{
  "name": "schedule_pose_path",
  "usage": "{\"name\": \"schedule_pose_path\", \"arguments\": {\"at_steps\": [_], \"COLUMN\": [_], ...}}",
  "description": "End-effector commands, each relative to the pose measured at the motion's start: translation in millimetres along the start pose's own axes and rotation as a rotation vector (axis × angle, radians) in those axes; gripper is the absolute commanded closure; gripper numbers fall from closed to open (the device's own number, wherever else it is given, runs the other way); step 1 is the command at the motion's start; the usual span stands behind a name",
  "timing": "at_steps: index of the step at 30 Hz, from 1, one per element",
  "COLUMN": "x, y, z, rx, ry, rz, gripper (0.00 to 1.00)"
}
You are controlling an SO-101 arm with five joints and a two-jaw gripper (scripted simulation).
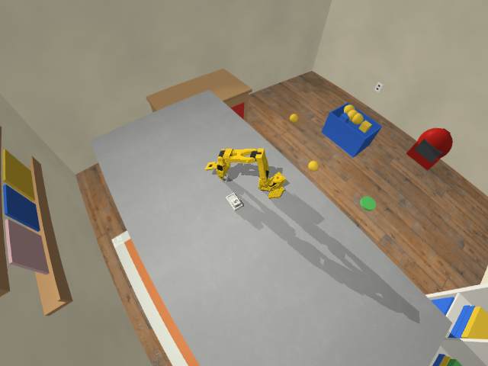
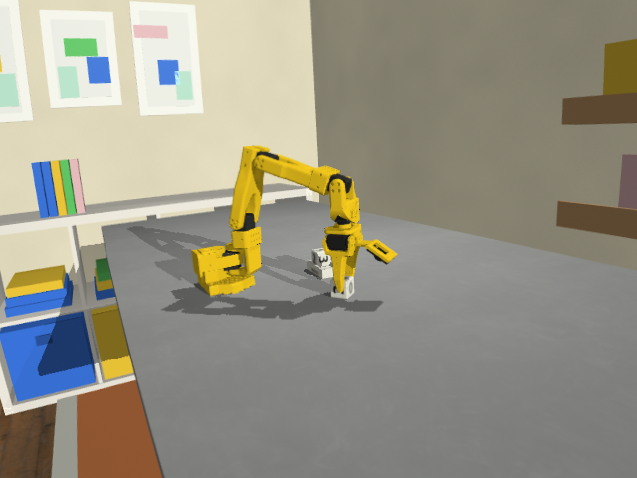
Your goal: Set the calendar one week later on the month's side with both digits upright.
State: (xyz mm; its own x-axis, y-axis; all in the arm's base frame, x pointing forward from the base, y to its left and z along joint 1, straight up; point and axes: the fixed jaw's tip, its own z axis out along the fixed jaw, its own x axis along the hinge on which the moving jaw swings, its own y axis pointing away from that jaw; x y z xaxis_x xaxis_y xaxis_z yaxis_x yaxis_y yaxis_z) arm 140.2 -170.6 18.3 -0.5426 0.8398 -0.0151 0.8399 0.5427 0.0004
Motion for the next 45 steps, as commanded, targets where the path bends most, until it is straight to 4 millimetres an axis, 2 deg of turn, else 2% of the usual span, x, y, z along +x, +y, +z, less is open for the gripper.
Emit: {"name": "schedule_pose_path", "arguments": {"at_steps": [1,11,22,39,45], "x": [-4.0,-4.0,-4.5,-3.8,-2.8], "y": [-1.9,-1.9,-1.8,-1.4,-1.4], "z": [-4.7,-4.7,-9.0,-48.8,-54.8], "rx": [-0.003,-0.003,-0.003,-0.003,-0.003], "ry": [-0.033,-0.033,-0.033,-0.033,-0.033], "rz": [0.003,0.003,0.003,0.003,0.003], "gripper": [0.85,1.00,1.00,1.00,1.00]}}
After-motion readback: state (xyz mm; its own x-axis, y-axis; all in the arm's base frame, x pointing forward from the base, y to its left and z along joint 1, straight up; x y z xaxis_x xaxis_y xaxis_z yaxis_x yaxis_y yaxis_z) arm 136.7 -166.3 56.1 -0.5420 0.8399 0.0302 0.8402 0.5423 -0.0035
